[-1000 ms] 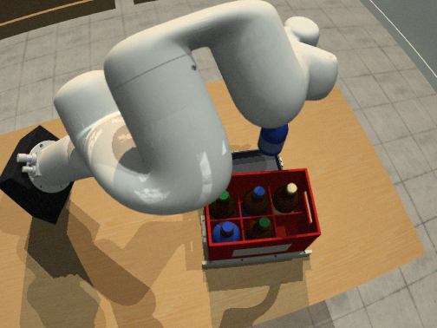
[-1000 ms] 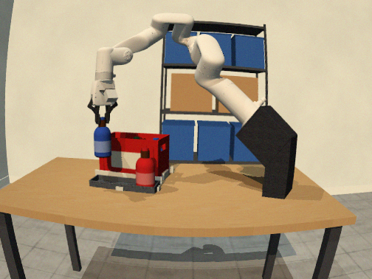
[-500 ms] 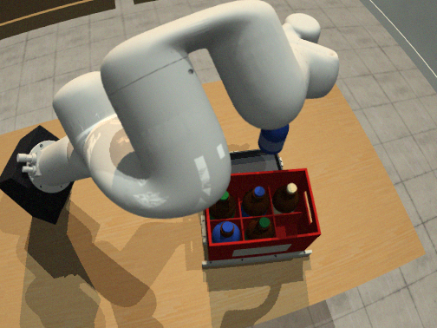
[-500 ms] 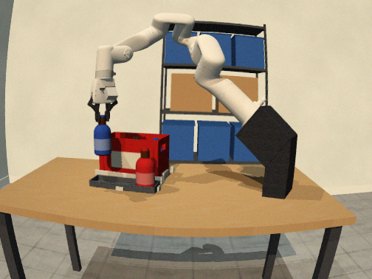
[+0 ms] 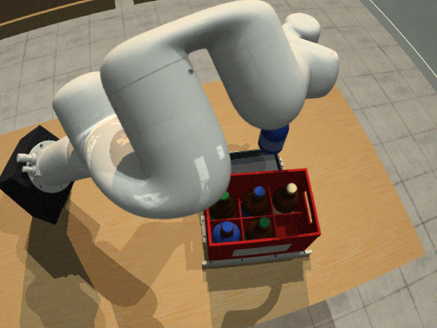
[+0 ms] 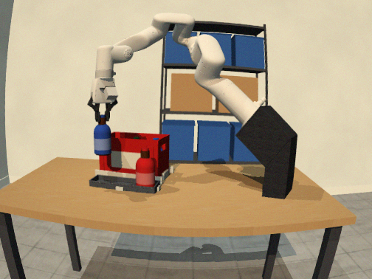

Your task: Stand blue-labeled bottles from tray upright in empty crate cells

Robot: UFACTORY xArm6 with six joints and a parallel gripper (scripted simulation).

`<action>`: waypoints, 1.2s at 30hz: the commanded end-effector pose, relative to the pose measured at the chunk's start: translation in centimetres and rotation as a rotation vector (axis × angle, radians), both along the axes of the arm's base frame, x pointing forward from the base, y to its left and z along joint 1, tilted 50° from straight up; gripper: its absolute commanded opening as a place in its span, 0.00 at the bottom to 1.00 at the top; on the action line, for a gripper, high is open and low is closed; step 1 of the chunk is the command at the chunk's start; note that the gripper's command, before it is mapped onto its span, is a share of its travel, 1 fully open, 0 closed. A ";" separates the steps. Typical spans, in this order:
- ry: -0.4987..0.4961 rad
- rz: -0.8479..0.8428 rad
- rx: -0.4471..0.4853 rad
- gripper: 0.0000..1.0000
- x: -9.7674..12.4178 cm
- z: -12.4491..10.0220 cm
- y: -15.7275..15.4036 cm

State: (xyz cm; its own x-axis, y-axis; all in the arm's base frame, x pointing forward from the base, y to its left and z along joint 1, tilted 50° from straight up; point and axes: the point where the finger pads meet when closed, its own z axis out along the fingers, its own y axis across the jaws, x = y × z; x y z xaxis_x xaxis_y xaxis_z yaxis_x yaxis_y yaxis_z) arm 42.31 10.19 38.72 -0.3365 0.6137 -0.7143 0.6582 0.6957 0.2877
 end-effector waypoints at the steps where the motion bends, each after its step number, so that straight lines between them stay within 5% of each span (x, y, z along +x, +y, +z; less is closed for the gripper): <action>1: -0.003 0.001 0.002 0.00 0.0 0.2 0.1; 36: -0.003 0.001 0.002 0.00 -1.5 1.6 0.9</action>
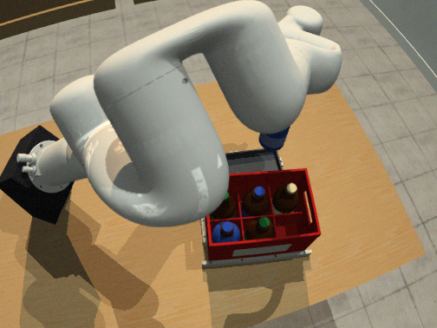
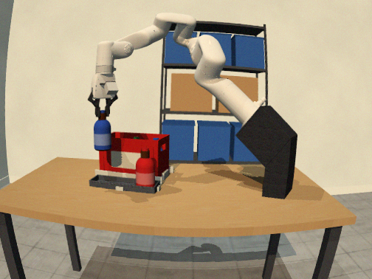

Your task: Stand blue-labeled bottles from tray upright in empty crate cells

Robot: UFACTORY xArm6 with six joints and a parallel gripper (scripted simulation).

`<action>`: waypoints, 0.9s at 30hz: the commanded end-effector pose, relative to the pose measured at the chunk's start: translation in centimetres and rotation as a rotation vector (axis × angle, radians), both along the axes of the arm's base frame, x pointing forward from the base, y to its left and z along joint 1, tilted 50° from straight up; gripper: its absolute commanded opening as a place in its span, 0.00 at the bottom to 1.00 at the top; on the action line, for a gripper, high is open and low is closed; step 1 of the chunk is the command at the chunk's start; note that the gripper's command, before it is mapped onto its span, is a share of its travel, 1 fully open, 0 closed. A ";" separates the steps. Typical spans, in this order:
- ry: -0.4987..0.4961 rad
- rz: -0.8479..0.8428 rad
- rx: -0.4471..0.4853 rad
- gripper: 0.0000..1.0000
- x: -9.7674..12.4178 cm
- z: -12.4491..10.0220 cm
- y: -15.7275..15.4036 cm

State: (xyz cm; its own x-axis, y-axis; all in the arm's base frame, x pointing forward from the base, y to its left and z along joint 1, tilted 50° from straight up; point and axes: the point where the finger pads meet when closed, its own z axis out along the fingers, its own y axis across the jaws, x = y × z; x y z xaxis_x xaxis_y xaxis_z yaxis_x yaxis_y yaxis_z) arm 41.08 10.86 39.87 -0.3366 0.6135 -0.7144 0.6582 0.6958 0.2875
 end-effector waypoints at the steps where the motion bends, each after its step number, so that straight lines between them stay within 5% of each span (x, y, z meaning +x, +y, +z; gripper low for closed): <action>1: -0.003 0.001 0.002 0.00 -0.4 0.5 0.3; 27: -0.003 0.001 0.002 0.00 -1.5 1.5 0.9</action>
State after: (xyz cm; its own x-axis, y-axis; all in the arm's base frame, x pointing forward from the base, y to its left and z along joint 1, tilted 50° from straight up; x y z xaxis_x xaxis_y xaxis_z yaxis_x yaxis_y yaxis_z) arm 39.66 11.64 41.23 -0.3363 0.6135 -0.7145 0.6580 0.6958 0.2878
